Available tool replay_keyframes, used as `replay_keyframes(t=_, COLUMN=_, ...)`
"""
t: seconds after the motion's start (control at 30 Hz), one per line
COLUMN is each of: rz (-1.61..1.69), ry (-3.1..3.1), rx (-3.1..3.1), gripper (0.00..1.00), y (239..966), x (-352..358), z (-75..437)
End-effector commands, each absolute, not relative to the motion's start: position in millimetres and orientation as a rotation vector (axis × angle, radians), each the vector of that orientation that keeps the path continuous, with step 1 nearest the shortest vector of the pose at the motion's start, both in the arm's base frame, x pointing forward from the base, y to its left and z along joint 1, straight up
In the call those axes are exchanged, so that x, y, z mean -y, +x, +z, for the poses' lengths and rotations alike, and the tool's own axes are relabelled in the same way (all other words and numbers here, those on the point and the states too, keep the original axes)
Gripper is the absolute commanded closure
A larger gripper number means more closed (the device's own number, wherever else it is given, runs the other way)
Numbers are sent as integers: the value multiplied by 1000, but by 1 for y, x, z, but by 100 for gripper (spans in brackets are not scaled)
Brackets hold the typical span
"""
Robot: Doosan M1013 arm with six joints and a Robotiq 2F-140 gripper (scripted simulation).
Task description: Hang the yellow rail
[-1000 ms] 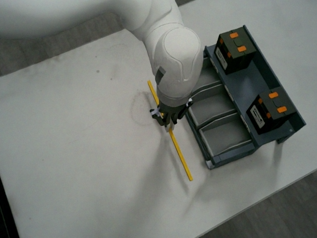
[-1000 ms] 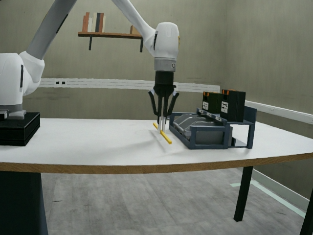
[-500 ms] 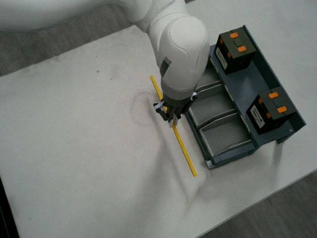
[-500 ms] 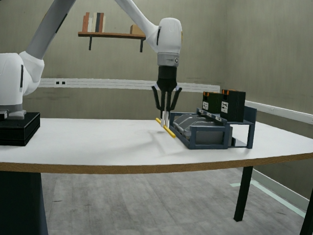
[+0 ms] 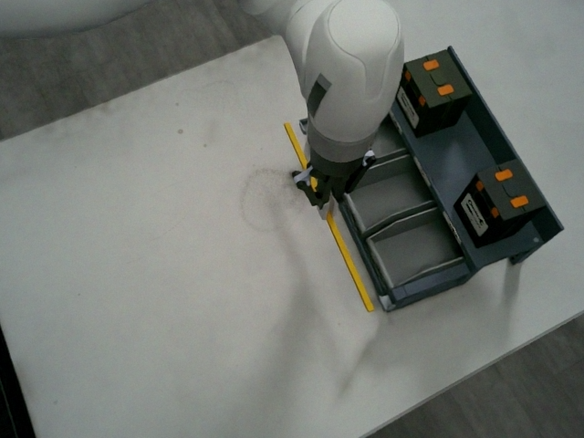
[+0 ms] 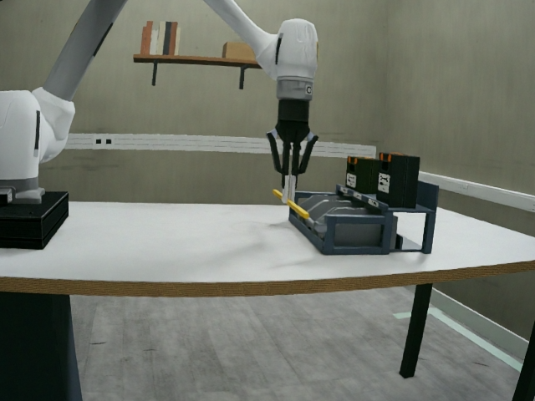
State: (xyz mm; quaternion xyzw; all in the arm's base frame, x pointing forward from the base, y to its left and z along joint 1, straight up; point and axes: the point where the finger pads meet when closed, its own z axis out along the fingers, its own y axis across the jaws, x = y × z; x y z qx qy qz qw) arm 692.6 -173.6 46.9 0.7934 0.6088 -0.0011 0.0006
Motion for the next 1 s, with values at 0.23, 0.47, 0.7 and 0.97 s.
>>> replay_keyframes(t=0.23, rz=-1, ry=2495, rx=-1908, gripper=90, y=698, x=171, z=59)
replay_keyframes(t=0.47, rz=1, ry=2498, rx=-1906, gripper=90, y=701, x=169, z=67)
replay_keyframes(t=0.7, rz=1, ry=2498, rx=-1906, gripper=90, y=701, x=169, z=67)
replay_keyframes(t=0.97, rz=1, ry=2498, rx=-1906, gripper=90, y=698, x=169, z=61)
